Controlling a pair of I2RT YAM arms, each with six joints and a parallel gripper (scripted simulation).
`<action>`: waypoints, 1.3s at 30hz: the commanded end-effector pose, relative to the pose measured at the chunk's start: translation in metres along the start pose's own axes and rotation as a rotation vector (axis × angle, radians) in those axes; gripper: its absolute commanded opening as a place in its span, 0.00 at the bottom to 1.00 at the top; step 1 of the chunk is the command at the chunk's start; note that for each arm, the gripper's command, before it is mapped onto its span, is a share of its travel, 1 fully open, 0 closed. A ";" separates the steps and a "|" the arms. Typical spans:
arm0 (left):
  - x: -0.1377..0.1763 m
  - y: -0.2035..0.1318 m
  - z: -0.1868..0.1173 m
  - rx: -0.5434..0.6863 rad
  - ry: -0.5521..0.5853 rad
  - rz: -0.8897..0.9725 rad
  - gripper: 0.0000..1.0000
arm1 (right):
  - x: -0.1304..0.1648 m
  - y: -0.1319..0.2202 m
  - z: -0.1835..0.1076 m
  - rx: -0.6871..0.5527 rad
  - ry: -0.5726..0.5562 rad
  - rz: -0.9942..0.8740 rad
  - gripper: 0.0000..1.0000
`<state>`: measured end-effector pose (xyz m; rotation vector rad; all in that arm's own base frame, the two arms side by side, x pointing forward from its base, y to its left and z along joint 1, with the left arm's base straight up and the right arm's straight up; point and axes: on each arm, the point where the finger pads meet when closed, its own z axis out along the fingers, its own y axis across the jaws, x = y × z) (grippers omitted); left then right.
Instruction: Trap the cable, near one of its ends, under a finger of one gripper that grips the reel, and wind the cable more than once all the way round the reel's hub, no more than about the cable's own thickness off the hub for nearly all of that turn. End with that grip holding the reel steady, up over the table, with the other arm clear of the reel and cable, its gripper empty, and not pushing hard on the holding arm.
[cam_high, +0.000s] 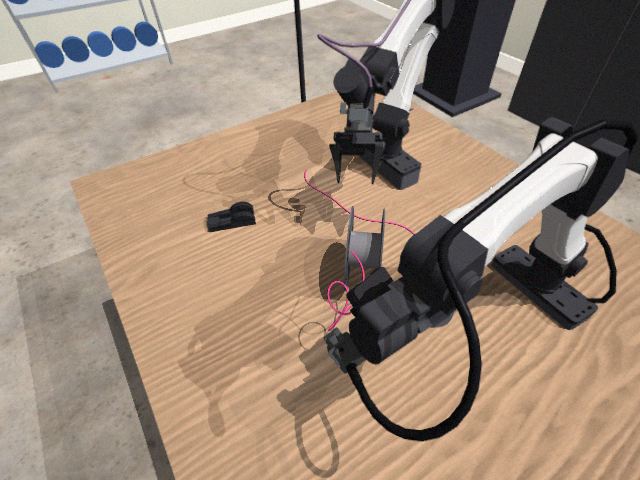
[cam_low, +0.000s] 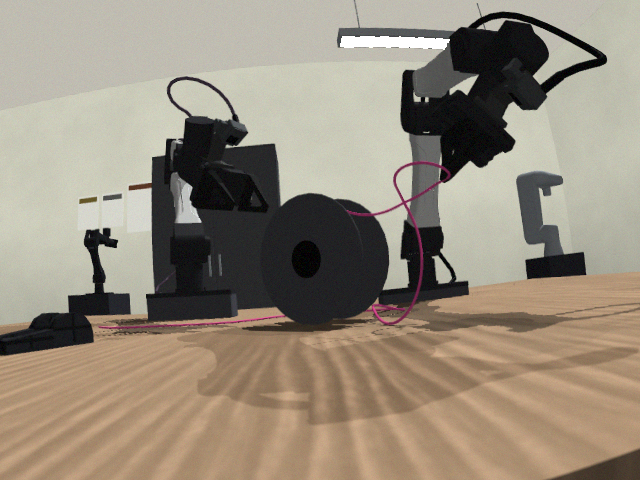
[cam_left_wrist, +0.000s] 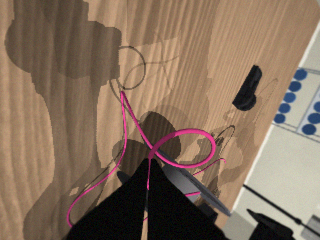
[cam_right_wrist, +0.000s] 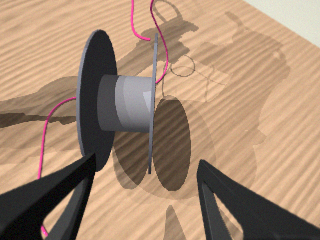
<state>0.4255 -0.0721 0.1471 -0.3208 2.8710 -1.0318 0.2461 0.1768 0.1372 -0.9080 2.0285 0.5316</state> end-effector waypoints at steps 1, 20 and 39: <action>0.000 -0.007 -0.001 0.015 0.013 -0.004 0.00 | -0.022 -0.005 0.002 0.022 -0.076 -0.044 0.75; 0.012 -0.016 -0.004 0.020 -0.006 0.014 0.00 | -0.016 -0.004 -0.003 0.026 -0.084 -0.044 0.75; 0.029 -0.022 0.015 -0.001 0.002 -0.005 0.00 | -0.016 -0.004 -0.004 0.021 -0.086 -0.045 0.75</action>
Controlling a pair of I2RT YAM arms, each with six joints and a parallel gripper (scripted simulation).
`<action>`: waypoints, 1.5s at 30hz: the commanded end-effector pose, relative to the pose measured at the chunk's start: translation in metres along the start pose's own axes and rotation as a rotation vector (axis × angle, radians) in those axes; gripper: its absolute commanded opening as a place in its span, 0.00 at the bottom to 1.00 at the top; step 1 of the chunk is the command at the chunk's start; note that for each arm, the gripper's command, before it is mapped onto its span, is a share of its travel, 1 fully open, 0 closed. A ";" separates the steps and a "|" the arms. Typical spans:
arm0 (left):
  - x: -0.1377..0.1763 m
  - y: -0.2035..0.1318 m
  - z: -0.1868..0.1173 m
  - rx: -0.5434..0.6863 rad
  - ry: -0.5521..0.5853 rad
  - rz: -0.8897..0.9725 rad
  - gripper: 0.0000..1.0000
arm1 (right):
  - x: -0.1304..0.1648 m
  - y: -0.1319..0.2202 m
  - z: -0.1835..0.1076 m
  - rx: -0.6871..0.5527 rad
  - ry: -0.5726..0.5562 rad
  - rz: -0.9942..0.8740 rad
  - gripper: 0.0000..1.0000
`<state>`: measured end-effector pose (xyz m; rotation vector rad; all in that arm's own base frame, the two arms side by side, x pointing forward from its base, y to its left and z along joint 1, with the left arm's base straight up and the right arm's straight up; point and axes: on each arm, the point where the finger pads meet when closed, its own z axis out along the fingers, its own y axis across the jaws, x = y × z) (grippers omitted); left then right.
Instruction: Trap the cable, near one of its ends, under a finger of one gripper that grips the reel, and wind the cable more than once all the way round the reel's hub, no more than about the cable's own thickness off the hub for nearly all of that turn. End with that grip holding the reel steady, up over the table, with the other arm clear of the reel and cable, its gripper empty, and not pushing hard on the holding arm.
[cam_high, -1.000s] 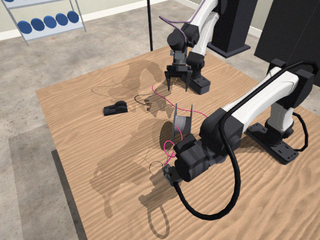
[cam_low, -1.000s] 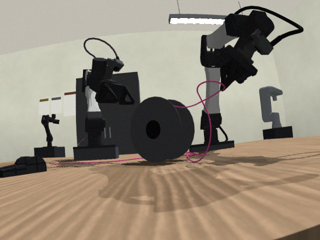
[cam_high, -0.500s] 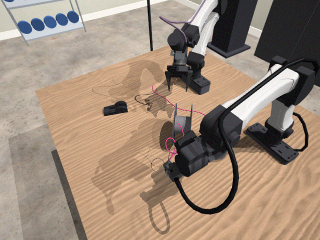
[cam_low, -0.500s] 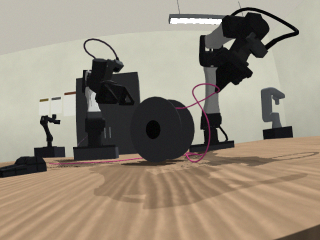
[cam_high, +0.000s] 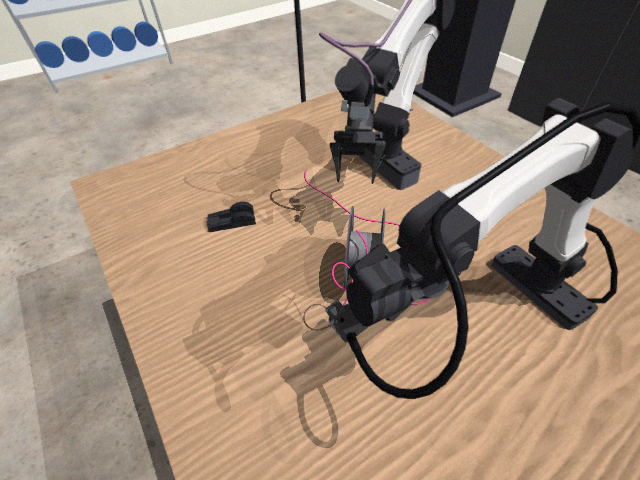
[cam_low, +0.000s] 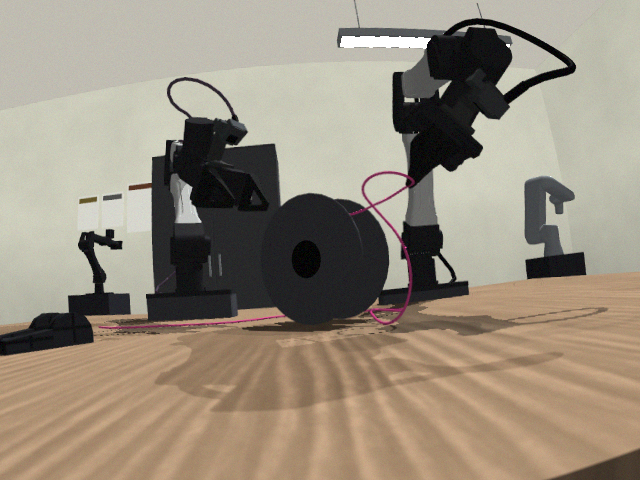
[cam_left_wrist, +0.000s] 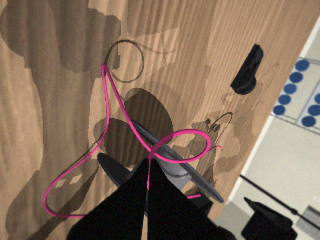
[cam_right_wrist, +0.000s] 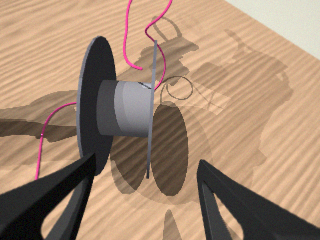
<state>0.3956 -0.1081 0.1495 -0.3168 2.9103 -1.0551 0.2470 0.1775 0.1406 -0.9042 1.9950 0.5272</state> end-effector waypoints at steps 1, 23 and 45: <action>-0.013 0.005 -0.001 -0.003 -0.042 -0.003 0.00 | -0.012 -0.002 -0.002 0.009 -0.057 -0.033 0.75; 0.021 -0.020 0.012 0.003 -0.052 0.017 0.00 | -0.012 0.000 -0.001 0.004 -0.055 -0.036 0.75; 0.017 -0.017 0.013 -0.002 -0.035 0.004 0.00 | -0.033 -0.002 -0.009 0.023 -0.086 -0.047 0.75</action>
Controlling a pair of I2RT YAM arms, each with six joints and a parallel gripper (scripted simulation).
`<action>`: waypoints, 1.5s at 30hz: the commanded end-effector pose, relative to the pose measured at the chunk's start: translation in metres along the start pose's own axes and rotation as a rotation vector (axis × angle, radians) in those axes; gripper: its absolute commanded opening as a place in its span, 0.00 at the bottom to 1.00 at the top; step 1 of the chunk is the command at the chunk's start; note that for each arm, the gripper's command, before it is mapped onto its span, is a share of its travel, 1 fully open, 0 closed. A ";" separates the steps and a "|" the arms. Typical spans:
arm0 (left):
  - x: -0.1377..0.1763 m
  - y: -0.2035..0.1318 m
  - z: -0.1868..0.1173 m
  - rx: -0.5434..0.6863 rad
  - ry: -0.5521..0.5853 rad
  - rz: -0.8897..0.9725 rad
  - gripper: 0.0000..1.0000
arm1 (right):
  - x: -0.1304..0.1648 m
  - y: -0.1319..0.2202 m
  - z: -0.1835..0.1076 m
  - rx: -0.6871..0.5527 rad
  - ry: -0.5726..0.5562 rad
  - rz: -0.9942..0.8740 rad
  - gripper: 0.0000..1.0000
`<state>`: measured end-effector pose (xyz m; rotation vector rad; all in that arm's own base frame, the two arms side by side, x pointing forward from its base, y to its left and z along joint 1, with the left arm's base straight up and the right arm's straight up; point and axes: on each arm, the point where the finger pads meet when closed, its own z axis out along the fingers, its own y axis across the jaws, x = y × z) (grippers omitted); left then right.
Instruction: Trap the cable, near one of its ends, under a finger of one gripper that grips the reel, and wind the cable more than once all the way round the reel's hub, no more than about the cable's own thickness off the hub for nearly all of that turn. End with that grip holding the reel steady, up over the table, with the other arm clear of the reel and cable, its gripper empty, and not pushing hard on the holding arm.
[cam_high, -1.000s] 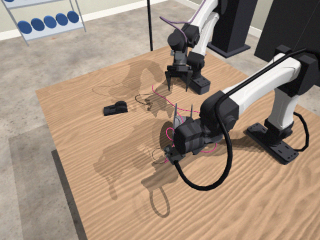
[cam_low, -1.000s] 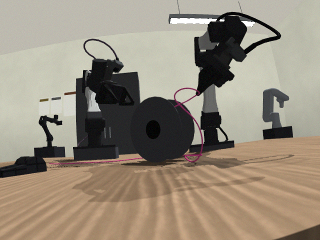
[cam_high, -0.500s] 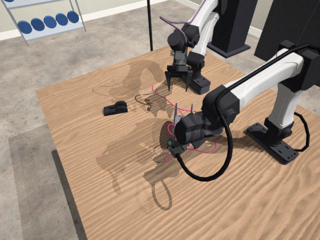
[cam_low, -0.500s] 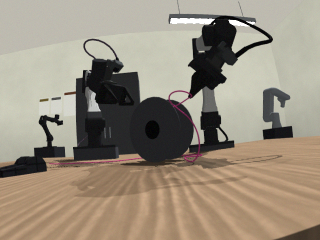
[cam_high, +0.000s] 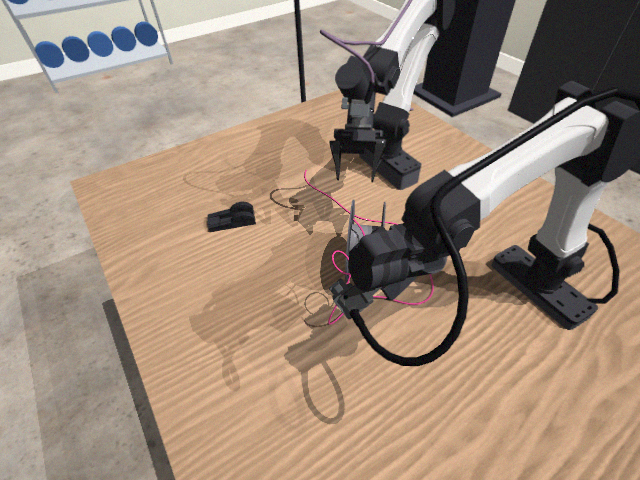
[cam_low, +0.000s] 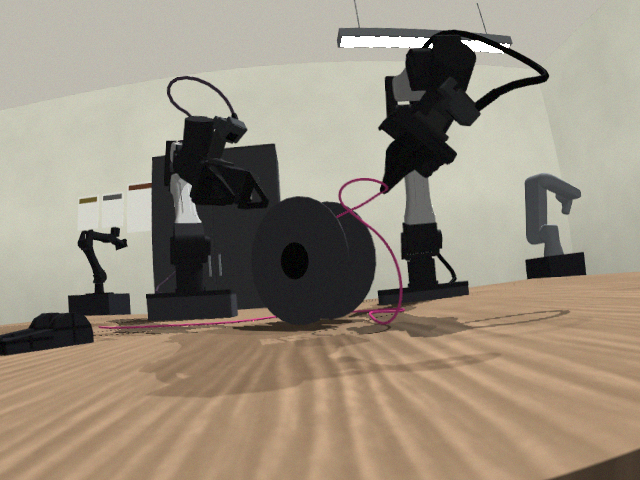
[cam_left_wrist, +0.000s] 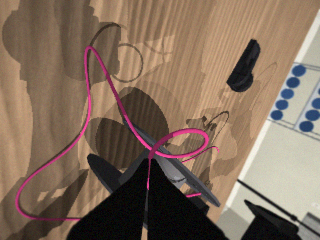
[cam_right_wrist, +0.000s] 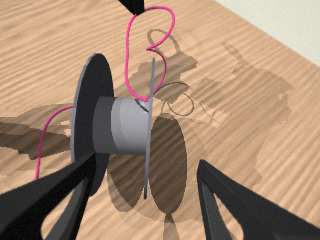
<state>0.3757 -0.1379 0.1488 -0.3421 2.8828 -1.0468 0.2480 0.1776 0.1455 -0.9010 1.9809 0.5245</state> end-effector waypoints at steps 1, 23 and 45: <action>-0.010 0.001 -0.005 0.000 -0.003 0.012 0.00 | -0.028 -0.003 -0.007 0.018 -0.067 -0.037 0.75; -0.049 0.022 -0.041 0.009 0.008 0.018 0.00 | -0.039 0.004 -0.025 -0.002 -0.041 -0.030 0.75; -0.063 0.028 -0.049 0.009 0.004 0.011 0.00 | -0.037 0.004 -0.026 -0.005 -0.023 -0.020 0.75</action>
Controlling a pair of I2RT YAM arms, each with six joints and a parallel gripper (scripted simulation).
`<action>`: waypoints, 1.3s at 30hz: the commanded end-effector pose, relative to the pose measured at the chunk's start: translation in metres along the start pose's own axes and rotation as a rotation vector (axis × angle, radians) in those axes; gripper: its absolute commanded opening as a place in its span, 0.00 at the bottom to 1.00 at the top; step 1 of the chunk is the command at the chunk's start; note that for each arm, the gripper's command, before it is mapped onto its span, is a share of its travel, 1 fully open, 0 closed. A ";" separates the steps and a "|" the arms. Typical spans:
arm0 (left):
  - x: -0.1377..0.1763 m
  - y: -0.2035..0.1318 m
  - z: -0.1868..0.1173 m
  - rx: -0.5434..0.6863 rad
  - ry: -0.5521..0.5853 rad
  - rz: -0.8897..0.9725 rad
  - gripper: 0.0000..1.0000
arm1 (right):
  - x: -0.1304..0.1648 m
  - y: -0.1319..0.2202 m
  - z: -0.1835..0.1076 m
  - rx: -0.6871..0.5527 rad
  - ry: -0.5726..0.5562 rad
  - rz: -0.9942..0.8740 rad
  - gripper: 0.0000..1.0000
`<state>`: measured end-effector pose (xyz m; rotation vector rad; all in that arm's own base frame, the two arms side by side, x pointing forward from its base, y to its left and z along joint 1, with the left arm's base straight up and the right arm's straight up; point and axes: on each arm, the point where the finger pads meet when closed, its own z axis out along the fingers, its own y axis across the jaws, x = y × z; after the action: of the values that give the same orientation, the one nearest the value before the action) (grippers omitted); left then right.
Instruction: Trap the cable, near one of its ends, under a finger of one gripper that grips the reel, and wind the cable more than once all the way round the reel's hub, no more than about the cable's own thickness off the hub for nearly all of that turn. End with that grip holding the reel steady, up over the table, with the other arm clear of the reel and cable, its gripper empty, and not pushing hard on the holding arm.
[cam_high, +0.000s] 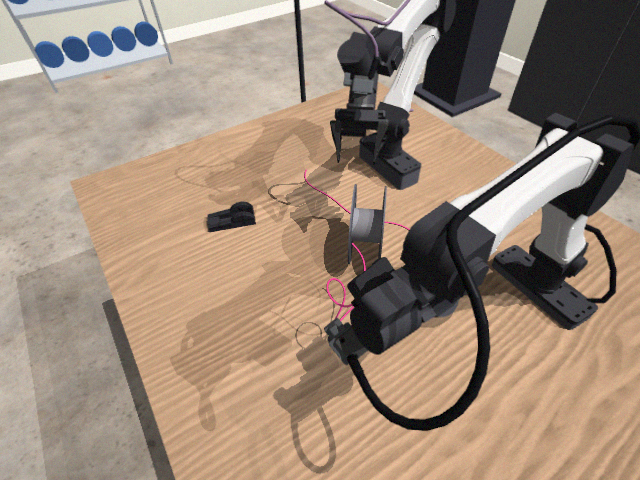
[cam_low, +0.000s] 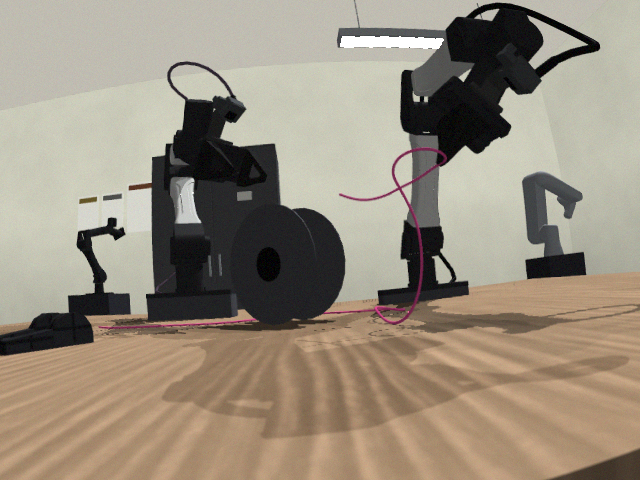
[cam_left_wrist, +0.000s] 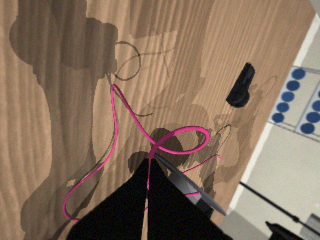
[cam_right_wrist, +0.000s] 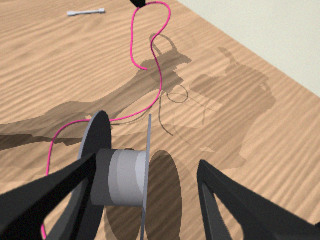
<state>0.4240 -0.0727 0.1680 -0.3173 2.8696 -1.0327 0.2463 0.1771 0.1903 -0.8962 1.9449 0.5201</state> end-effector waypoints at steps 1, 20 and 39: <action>-0.002 0.001 0.000 0.013 0.017 -0.010 0.00 | -0.001 0.002 -0.001 -0.012 0.007 -0.007 0.75; -0.002 0.000 -0.001 0.013 0.015 -0.008 0.00 | -0.004 0.001 -0.002 -0.010 -0.001 -0.009 0.75; -0.002 0.000 -0.001 0.013 0.015 -0.008 0.00 | -0.004 0.001 -0.002 -0.010 -0.001 -0.009 0.75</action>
<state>0.4249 -0.0712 0.1678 -0.3226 2.8698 -1.0326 0.2464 0.1771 0.1898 -0.8965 1.9470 0.5205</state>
